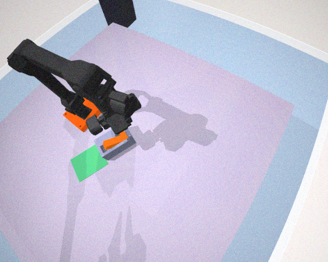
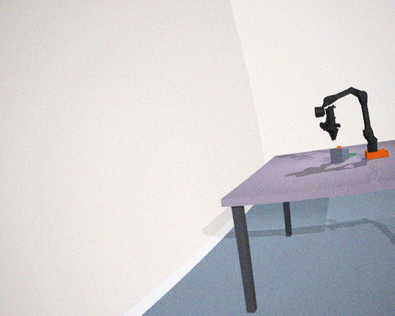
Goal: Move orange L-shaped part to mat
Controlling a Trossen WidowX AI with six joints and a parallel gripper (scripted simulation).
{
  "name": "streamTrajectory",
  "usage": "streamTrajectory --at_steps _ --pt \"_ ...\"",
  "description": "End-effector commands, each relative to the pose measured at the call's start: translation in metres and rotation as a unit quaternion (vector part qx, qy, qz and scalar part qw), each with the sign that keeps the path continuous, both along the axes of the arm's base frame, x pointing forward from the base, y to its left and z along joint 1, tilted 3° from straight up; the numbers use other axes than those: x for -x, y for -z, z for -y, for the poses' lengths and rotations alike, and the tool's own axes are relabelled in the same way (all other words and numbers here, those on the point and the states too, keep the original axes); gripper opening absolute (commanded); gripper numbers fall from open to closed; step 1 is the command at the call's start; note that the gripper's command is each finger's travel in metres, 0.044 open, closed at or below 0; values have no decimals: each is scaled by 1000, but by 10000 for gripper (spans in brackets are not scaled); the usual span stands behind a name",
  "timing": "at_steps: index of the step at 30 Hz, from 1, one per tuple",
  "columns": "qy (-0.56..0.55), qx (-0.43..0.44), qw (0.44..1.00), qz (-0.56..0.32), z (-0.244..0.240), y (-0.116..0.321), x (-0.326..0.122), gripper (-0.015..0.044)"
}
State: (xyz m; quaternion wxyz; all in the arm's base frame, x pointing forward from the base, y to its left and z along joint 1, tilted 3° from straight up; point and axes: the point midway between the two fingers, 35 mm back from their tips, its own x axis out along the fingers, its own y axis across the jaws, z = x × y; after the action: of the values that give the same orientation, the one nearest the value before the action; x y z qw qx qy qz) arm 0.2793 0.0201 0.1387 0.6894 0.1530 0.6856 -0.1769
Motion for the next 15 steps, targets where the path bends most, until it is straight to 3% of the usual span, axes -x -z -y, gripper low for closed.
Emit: streamTrajectory --at_steps 1,9,15 --pt "0 0 1000 0 0 1 0 180" --pt "0 0 1000 0 0 2 0 180" --pt "-2 1 1000 -6 3 51 1 180"
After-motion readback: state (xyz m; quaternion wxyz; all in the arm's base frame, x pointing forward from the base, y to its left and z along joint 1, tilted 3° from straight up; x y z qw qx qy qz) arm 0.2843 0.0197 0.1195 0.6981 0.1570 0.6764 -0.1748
